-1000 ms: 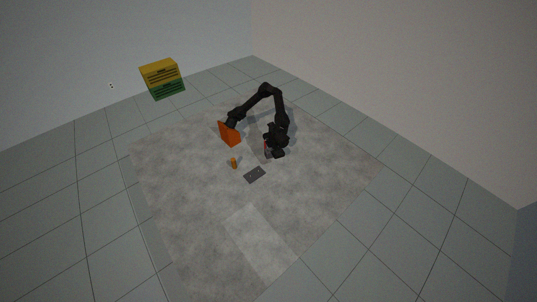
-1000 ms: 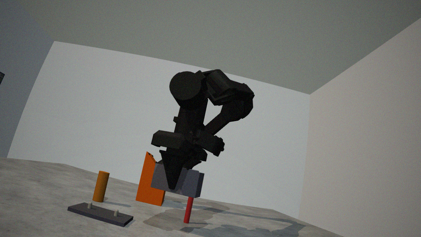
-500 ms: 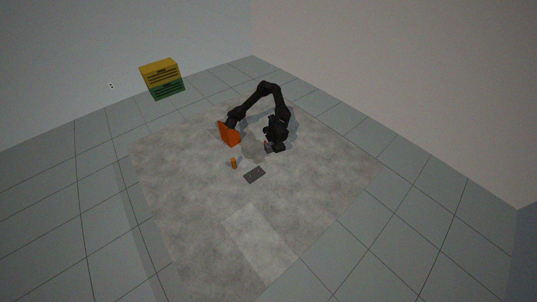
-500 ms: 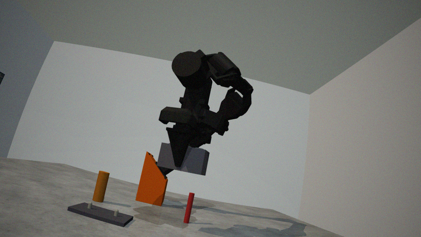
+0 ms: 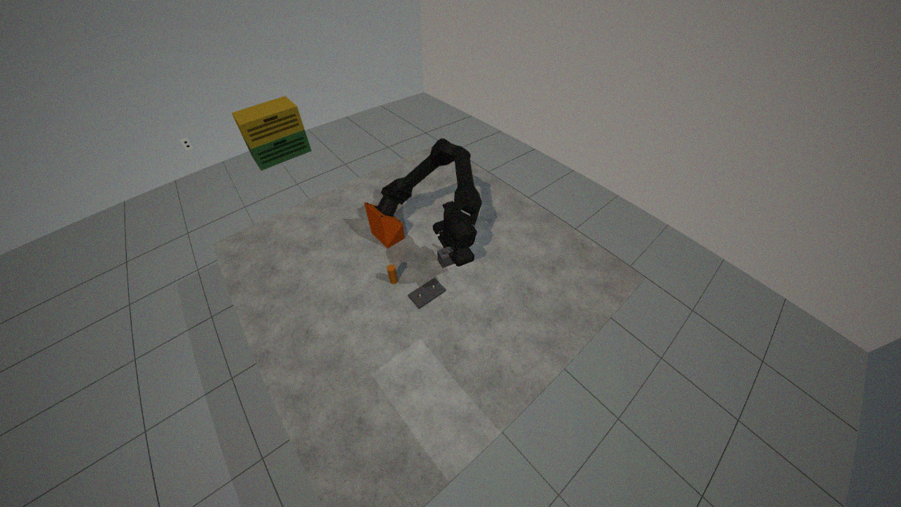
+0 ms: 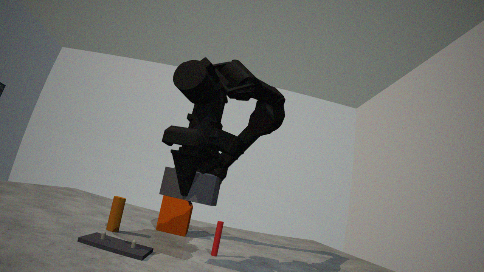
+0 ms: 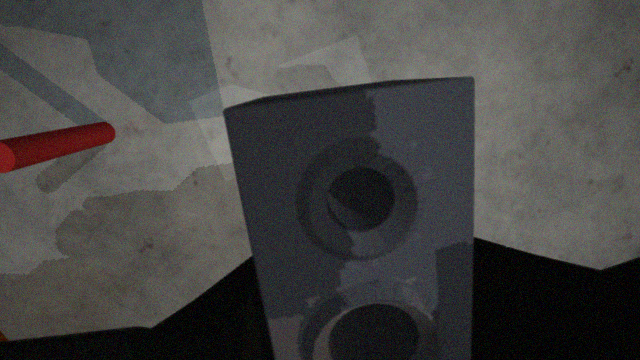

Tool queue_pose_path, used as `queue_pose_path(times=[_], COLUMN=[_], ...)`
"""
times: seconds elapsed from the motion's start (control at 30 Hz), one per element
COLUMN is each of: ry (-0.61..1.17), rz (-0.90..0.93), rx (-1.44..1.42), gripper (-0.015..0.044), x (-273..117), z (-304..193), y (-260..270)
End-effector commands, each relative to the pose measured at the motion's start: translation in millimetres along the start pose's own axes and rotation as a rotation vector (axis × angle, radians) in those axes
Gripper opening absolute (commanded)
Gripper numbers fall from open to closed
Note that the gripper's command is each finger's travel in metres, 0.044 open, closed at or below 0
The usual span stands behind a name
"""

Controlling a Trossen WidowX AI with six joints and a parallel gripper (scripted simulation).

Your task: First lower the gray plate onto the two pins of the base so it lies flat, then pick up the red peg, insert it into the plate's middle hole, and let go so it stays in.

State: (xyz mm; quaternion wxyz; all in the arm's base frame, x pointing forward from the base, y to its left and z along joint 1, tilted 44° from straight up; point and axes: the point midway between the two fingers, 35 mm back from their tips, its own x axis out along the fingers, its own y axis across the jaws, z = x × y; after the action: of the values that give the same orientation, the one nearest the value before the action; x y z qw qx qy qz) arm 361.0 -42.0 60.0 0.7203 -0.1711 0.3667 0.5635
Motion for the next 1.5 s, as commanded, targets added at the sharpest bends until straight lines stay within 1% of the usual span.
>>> queue_pose_path(times=[0.0,1.17,1.47], ry=[0.006,0.008,0.007], rz=[-0.002,-0.002,-0.002], rx=[-0.020,-0.220,-0.229], gripper=[0.0000,0.0000,0.0000], x=[4,60,62], z=[-11,-107,-110], y=[-3,-18,-18])
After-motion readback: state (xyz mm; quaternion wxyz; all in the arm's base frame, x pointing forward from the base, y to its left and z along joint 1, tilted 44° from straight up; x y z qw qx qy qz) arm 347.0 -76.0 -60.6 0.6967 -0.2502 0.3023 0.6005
